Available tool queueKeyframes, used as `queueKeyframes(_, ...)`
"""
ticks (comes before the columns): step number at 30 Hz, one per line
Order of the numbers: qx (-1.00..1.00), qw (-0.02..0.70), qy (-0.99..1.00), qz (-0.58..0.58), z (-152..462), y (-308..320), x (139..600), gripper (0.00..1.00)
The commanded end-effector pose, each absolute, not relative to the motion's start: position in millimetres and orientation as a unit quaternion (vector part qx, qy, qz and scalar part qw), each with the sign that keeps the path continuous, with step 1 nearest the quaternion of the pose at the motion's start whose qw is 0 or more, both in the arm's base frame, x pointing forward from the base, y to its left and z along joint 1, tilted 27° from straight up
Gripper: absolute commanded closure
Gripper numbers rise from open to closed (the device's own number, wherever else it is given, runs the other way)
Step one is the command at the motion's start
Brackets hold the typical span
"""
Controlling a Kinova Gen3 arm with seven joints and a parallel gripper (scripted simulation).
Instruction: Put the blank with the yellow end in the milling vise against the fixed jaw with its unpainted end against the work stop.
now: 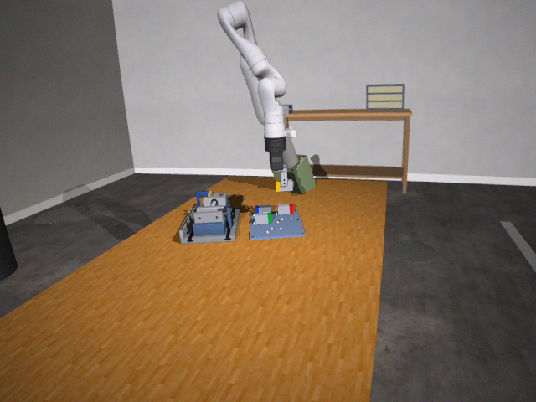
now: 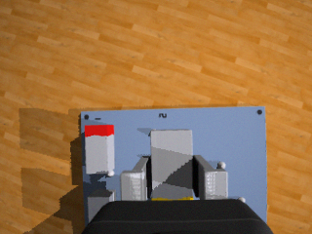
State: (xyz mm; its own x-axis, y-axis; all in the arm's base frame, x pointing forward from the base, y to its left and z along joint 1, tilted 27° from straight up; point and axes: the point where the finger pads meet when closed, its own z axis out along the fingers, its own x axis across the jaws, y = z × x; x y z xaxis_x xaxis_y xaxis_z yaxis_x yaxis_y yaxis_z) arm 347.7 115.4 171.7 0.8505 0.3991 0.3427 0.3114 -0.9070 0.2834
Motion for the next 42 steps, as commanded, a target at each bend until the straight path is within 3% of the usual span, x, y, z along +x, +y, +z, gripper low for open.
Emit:
queueKeyframes(1,0.957,0.109,0.179,0.202,176,107,353,1.0)
queueKeyframes(42,0.956,0.109,0.18,0.203,213,13,409,1.0)
